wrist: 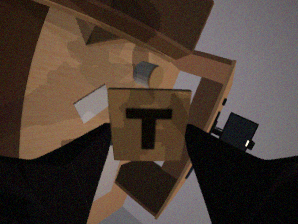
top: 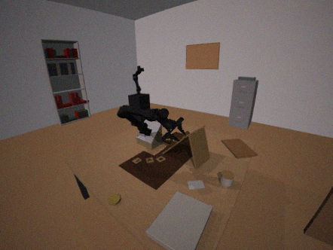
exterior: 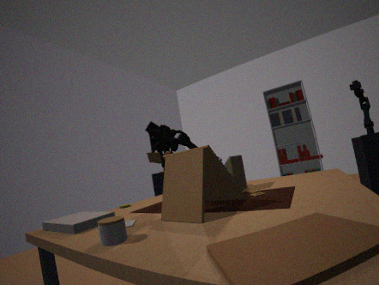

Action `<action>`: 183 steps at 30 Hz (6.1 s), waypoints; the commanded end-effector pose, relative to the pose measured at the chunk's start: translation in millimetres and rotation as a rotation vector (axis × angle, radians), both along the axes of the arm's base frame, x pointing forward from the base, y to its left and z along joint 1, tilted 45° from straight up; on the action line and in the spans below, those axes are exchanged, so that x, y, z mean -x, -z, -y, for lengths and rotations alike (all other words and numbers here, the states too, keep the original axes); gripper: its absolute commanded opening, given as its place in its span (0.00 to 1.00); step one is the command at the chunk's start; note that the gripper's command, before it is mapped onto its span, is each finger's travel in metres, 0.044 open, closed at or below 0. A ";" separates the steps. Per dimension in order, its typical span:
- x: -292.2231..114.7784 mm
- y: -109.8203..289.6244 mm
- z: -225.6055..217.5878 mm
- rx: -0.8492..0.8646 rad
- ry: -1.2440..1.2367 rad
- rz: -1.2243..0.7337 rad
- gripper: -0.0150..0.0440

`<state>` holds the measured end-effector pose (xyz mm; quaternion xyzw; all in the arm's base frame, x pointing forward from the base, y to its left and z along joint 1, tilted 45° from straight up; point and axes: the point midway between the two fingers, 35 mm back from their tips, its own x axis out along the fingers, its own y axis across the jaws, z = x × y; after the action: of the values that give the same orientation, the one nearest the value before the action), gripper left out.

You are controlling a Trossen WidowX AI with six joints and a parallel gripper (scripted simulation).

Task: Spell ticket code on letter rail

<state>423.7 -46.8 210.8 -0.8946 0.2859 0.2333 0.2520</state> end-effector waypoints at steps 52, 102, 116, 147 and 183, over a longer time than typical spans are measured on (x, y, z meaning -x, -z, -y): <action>-25.4 145.8 -191.5 -0.749 0.692 0.306 0.25; 50.2 313.8 -272.1 -1.293 1.163 1.065 0.25; 22.5 332.3 -245.9 -1.294 1.161 1.067 0.25; 19.5 328.6 -235.1 -1.293 1.159 1.069 0.25; 23.4 318.1 -223.3 -1.291 1.159 1.069 0.25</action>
<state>401.4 179.0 -109.1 -0.2964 0.3449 -0.2446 0.8564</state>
